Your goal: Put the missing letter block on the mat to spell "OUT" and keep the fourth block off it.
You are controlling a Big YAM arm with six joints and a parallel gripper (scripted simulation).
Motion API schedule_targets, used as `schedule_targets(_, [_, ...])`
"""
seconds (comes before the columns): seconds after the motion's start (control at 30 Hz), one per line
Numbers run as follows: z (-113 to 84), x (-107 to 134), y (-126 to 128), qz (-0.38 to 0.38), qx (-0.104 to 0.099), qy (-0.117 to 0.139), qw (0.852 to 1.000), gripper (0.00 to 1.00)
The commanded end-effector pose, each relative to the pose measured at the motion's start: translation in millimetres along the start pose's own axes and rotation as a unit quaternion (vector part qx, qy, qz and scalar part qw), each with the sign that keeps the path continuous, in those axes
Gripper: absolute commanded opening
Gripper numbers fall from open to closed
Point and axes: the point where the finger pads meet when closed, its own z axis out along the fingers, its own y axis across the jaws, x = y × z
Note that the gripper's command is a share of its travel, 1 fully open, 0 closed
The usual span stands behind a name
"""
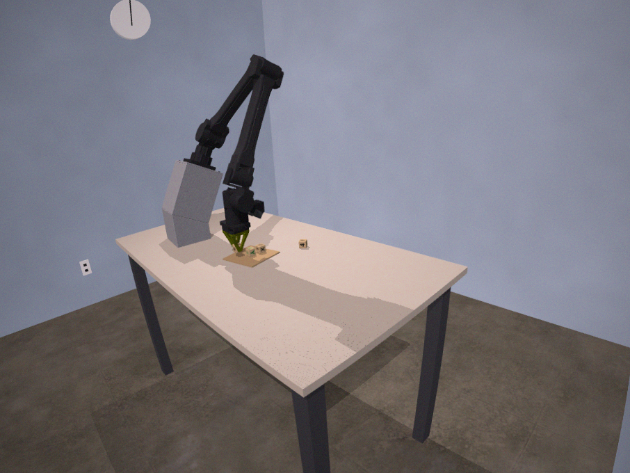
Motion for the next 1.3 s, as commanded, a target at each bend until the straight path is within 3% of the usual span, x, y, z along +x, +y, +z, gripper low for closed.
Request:
schedule_targets(0.0, [10.3,-6.0,-12.6,-0.003,0.011,-0.002,1.0,0.21])
schedule_targets(0.3, [26.7,-5.9,-11.4,-0.002,0.01,-0.002,1.0,0.21])
schedule_targets(0.53, [17.5,-8.1,-16.6,-0.006,0.017,-0.001,1.0,0.21])
schedule_targets(1.27, [16.4,-9.1,-19.2,-0.009,0.018,-0.001,1.0,0.21])
